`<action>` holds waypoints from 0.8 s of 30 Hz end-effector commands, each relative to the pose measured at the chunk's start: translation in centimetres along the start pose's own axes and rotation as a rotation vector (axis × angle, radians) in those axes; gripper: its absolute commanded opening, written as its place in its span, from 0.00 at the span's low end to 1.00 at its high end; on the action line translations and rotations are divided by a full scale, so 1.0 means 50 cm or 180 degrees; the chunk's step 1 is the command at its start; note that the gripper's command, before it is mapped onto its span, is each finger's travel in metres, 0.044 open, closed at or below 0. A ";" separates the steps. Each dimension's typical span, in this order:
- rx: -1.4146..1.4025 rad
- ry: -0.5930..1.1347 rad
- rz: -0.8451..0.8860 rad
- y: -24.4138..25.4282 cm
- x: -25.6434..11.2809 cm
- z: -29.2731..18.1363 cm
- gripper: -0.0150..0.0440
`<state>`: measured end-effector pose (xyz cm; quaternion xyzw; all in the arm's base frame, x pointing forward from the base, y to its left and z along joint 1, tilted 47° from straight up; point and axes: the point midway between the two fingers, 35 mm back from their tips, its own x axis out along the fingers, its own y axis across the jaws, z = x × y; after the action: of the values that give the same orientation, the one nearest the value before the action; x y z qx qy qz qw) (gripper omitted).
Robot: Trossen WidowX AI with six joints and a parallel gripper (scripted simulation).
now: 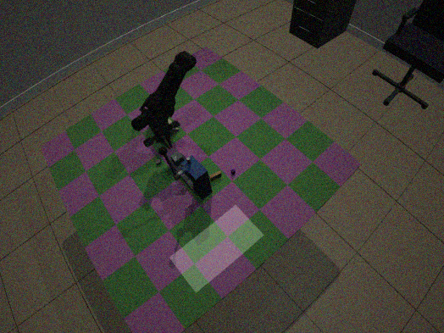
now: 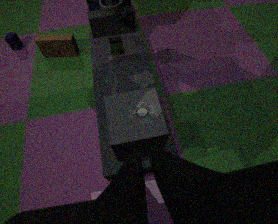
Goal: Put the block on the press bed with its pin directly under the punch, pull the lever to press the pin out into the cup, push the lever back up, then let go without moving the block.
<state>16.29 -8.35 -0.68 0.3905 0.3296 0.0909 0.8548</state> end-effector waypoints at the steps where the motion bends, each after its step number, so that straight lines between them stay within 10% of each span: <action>1: -0.0073 -0.0040 -0.0002 0.001 0.000 0.001 0.31; 24: -0.0071 -0.0041 0.0002 -0.003 0.074 -0.067 0.31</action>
<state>16.75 -5.01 -4.13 0.3799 0.3247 0.0915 0.8613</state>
